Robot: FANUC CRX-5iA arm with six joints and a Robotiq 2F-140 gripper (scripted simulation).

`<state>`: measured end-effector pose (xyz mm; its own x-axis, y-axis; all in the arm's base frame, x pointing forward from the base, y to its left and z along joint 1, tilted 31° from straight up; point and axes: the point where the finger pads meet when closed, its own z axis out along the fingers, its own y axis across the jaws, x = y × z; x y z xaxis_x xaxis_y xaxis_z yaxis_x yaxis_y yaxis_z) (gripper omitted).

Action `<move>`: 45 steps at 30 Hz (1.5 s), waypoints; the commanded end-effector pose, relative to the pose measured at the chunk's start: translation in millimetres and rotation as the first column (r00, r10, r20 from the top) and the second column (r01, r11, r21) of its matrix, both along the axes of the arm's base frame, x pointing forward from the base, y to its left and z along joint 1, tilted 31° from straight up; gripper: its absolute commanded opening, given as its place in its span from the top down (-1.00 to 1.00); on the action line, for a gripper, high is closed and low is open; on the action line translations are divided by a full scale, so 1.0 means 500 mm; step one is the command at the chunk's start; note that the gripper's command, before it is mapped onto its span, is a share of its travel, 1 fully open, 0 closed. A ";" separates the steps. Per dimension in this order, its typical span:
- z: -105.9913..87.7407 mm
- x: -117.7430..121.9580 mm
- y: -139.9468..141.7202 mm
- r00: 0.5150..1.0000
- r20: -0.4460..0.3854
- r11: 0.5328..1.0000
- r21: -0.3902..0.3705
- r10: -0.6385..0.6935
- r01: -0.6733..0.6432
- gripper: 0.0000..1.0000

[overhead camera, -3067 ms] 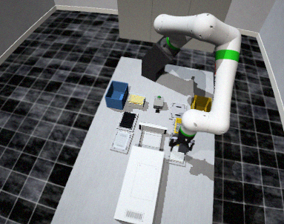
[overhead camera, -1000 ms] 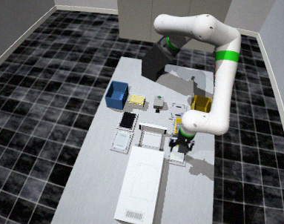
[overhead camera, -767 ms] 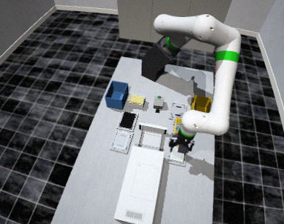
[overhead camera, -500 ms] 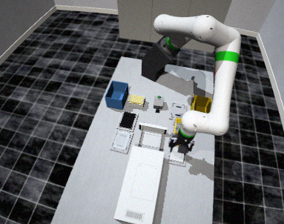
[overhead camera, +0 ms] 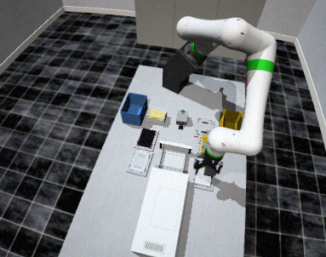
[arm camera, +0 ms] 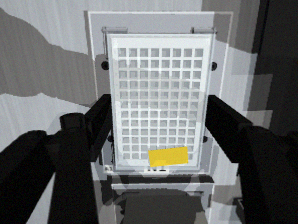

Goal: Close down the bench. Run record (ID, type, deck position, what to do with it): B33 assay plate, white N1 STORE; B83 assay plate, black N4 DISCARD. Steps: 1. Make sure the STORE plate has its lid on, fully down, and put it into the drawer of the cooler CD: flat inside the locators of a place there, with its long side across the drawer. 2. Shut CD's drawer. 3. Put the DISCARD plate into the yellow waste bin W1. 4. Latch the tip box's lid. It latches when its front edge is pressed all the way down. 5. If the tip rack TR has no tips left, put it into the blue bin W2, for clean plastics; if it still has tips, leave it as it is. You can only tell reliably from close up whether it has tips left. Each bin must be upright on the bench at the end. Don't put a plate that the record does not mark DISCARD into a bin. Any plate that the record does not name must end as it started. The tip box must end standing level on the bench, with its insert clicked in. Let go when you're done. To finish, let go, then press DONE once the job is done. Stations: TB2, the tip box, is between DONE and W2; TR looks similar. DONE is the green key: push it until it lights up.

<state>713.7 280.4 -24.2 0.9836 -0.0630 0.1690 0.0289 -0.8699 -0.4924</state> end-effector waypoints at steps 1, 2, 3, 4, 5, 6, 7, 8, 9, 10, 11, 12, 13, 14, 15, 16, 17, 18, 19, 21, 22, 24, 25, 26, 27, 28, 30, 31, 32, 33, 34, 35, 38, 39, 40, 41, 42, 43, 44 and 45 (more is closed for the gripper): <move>0.003 0.002 -0.001 1.000 0.002 1.000 0.000 -0.001 0.001 -0.40; 0.003 0.002 -0.001 1.000 0.002 1.000 0.000 -0.001 0.001 -0.40; 0.003 0.002 -0.001 1.000 0.002 1.000 0.000 -0.001 0.001 -0.40; 0.003 0.002 -0.001 1.000 0.002 1.000 0.000 -0.001 0.001 -0.40; 0.003 0.002 -0.001 1.000 0.002 1.000 0.000 -0.001 0.001 -0.40; 0.003 0.002 -0.001 1.000 0.002 1.000 0.000 -0.001 0.001 -0.40; 0.003 0.002 -0.001 1.000 0.002 1.000 0.000 -0.001 0.001 -0.40; 0.003 0.002 -0.001 1.000 0.002 1.000 0.000 -0.001 0.001 -0.40; 0.003 0.002 -0.001 1.000 0.002 1.000 0.000 -0.001 0.001 -0.40; 0.003 0.002 -0.001 1.000 0.002 1.000 0.000 -0.001 0.001 -0.40; 0.003 0.002 -0.001 1.000 0.002 1.000 0.000 -0.001 0.001 -0.40; 0.003 0.002 -0.001 1.000 0.002 1.000 0.000 -0.001 0.001 -0.40; 0.003 0.002 -0.001 1.000 0.002 1.000 0.000 -0.001 0.001 -0.40; 0.003 0.002 -0.001 1.000 0.002 1.000 0.000 -0.001 0.001 -0.40; 0.003 0.002 -0.001 1.000 0.002 1.000 0.000 -0.001 0.001 -0.40; 0.003 0.002 -0.001 1.000 0.002 1.000 0.000 -0.001 0.001 -0.40; 0.003 0.002 -0.001 1.000 0.002 1.000 0.000 -0.001 0.001 -0.40; 0.003 0.002 -0.001 1.000 0.002 1.000 0.000 -0.001 0.001 -0.40; 0.003 0.002 -0.001 1.000 0.002 1.000 0.000 -0.001 0.001 -0.40; 0.003 0.002 -0.001 1.000 0.002 1.000 0.000 -0.001 0.001 -0.40; 0.003 0.002 -0.001 1.000 0.002 1.000 0.000 -0.001 0.001 -0.40; 0.003 0.002 -0.001 1.000 0.002 1.000 0.000 -0.001 0.001 -0.40; 0.003 0.002 -0.001 1.000 0.002 1.000 0.000 -0.001 0.001 -0.40; 0.003 0.002 -0.001 1.000 0.002 1.000 0.000 -0.001 0.001 -0.40; 0.003 0.002 -0.001 1.000 0.002 1.000 0.000 -0.001 0.001 -0.40; 0.003 0.002 -0.001 1.000 0.002 1.000 0.000 -0.001 0.001 -0.40; 0.005 0.001 -0.003 1.000 0.002 1.000 0.000 -0.001 0.001 -0.40; 0.007 0.001 -0.004 1.000 0.002 1.000 0.000 -0.001 0.001 -0.40; 0.010 0.001 -0.005 1.000 0.002 1.000 0.000 -0.001 0.001 -0.40; 0.012 0.000 -0.006 1.000 0.002 1.000 0.000 -0.001 0.001 -0.40; 0.014 0.000 -0.008 1.000 0.002 1.000 0.000 -0.001 0.001 -0.40; 0.017 -0.001 -0.009 1.000 0.002 1.000 0.000 -0.001 0.001 -0.40; 0.023 -0.002 -0.013 1.000 0.002 1.000 0.000 -0.001 0.001 -0.40; 0.026 -0.003 -0.014 1.000 0.002 1.000 0.000 -0.001 0.001 -0.40; 0.028 -0.003 -0.016 1.000 0.002 1.000 0.000 -0.001 0.001 -0.40; 0.030 -0.004 -0.017 1.000 0.002 1.000 0.000 -0.001 0.001 -0.40; 0.030 -0.004 -0.017 1.000 0.002 1.000 0.000 -0.001 0.001 -0.40; 0.030 -0.004 -0.017 1.000 0.002 1.000 0.000 -0.001 0.001 -0.40; 0.033 -0.004 -0.018 1.000 0.002 1.000 0.000 -0.001 0.001 -0.40; 0.035 -0.005 -0.019 1.000 0.002 1.000 0.000 -0.001 0.001 -0.40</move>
<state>710.6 272.3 -10.1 0.9837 -0.0630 0.1687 0.0288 -0.8699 -0.4924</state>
